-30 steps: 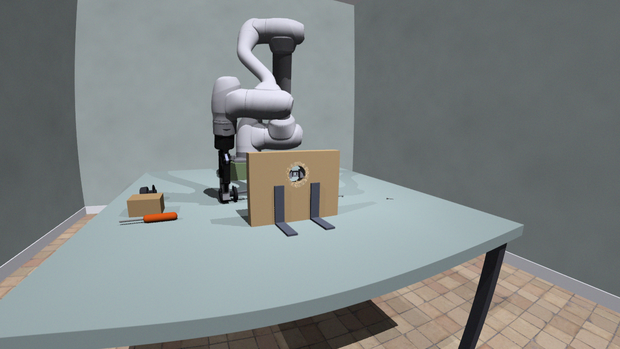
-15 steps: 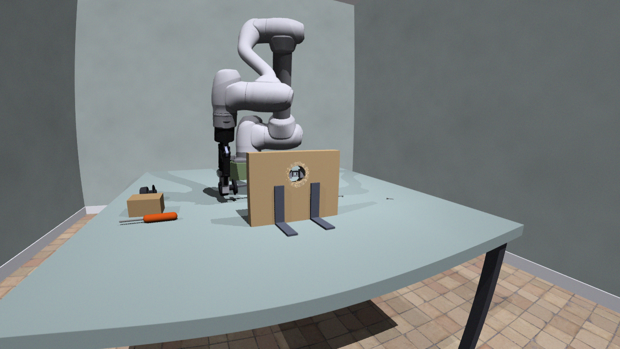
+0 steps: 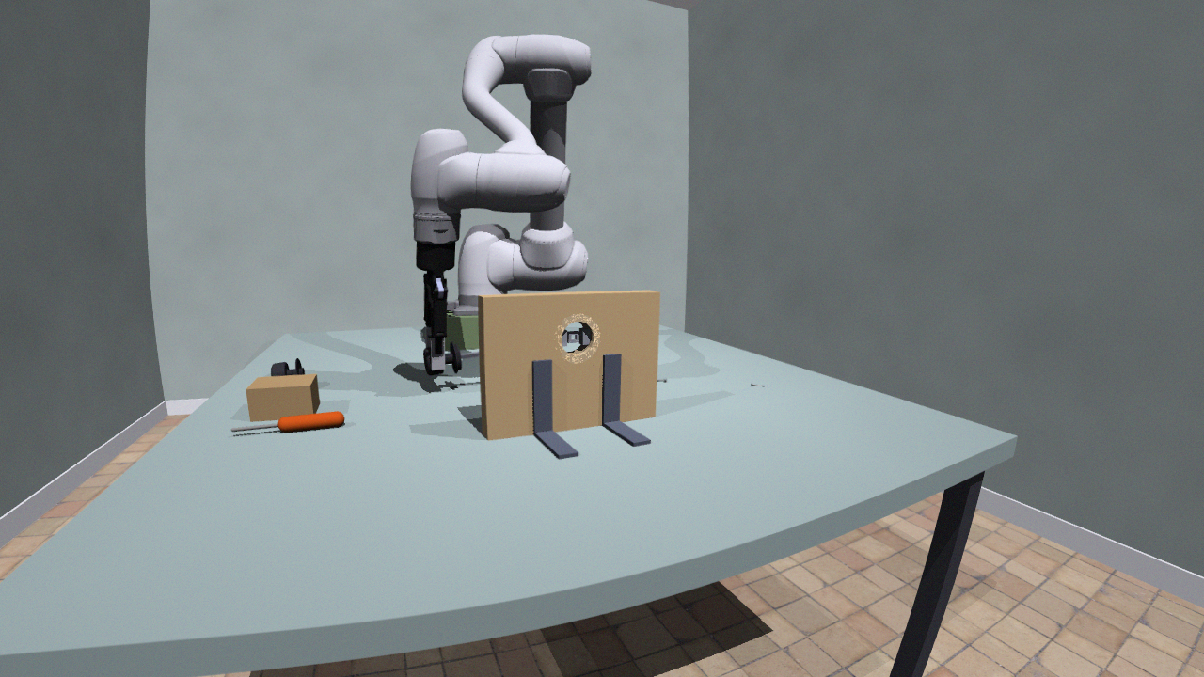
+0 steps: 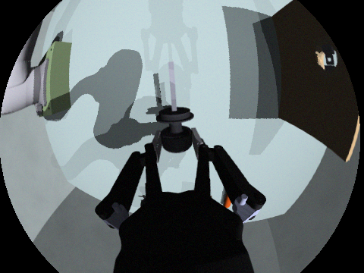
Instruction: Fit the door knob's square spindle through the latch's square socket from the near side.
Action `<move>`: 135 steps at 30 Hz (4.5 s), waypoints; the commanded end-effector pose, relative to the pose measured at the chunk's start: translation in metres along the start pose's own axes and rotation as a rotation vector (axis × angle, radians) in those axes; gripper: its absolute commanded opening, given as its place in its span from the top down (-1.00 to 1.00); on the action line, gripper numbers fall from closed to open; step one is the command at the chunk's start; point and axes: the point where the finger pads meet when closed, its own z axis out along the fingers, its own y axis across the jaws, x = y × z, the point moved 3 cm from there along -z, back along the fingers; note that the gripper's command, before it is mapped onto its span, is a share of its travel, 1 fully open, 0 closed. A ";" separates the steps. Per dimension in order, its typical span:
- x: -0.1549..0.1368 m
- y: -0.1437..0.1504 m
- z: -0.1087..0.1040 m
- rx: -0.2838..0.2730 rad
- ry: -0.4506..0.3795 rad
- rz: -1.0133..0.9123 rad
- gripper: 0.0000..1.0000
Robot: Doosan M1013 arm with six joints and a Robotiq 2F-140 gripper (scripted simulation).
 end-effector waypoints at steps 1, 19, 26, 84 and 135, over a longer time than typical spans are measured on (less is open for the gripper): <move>0.000 -0.001 -0.004 0.000 0.000 0.000 0.16; 0.000 -0.006 -0.032 0.000 0.000 0.000 0.16; 0.000 -0.006 -0.032 0.000 0.000 0.000 0.16; 0.019 0.010 -0.040 -0.011 -0.008 -0.566 0.16; 0.100 0.064 -0.074 0.005 -0.087 -2.782 0.16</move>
